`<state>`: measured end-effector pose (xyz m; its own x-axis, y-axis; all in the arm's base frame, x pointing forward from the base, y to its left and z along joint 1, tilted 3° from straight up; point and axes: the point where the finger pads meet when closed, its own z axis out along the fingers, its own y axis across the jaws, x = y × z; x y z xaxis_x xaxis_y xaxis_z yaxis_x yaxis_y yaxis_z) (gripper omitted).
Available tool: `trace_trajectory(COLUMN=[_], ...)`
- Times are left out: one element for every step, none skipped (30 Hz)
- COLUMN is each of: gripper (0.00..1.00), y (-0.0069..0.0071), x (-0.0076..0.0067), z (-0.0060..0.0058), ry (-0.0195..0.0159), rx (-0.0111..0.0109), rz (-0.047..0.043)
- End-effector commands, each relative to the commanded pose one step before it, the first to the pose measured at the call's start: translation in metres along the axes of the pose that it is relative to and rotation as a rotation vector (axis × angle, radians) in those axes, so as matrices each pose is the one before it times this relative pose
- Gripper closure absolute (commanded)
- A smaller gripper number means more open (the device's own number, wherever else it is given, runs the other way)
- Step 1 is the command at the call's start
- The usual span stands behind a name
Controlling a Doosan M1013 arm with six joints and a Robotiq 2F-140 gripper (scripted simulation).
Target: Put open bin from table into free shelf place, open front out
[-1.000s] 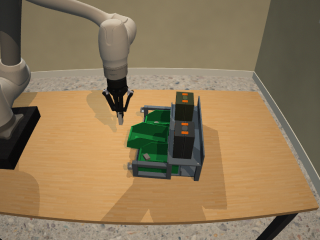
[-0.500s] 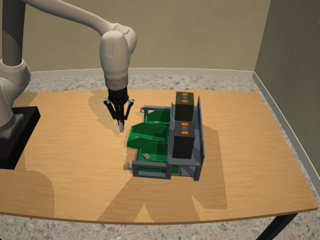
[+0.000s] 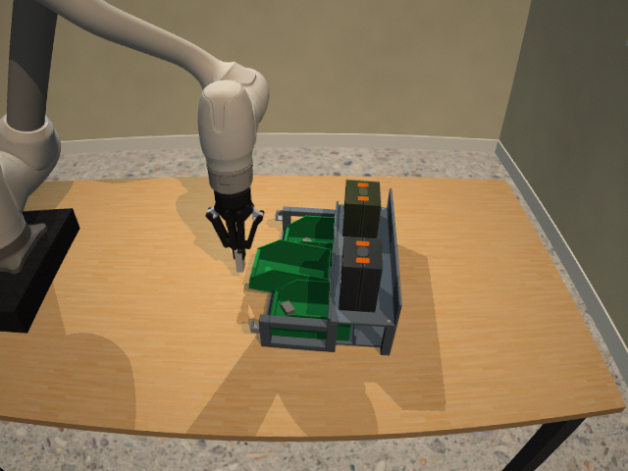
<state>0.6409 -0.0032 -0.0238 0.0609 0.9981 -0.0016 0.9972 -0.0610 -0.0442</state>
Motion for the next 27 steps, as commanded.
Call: trace_trajectory(gripper=[1.0,1.0,1.0,1.0,1.0,1.0,1.0,1.0,1.0,1.0,1.0,1.0,1.0,1.0,1.0,1.0,1.0,1.0,1.0,1.0,1.0,1.0,1.0,1.0,1.0,1.0,1.0], y=[-0.00122,0.0,0.0,0.00001,0.0,0.0,0.0,0.0,0.0,0.0,0.0,0.0,0.0,0.0,0.0,0.0,0.0,0.0,0.0,0.0,0.0,0.0,0.0,0.0,0.0,0.0,0.0], x=[-0.00158,-0.00001,0.0,0.0,0.0,0.0,0.0,0.0,0.0,0.0,0.0,0.0,0.0,0.0,0.0,0.0,0.0,0.0,0.0,0.0,0.0,0.0,0.0,0.0,0.0,0.0,0.0], z=[0.00659,0.00139,0.00123,0.00106,0.0009,0.00075,0.00061,0.00047,0.00035,0.00024,0.00015,0.00008,0.00003,0.0,0.0,0.0,0.0,0.0,0.0,0.0,0.0,0.0,0.0,0.0,0.0,0.0,0.0], ry=[0.0019,0.0,0.0,0.0,0.0,0.0,0.0,0.0,0.0,0.0,0.0,0.0,0.0,0.0,0.0,0.0,0.0,0.0,0.0,0.0,0.0,0.0,0.0,0.0,0.0,0.0,0.0], rx=[0.00133,0.0,0.0,0.0,0.0,0.0,0.0,0.0,0.0,0.0,0.0,0.0,0.0,0.0,0.0,0.0,0.0,0.0,0.0,0.0,0.0,0.0,0.0,0.0,0.0,0.0,0.0], rz=[-0.00102,0.0,0.0,0.0,0.0,0.0,0.0,0.0,0.0,0.0,0.0,0.0,0.0,0.0,0.0,0.0,0.0,0.0,0.0,0.0,0.0,0.0,0.0,0.0,0.0,0.0,0.0])
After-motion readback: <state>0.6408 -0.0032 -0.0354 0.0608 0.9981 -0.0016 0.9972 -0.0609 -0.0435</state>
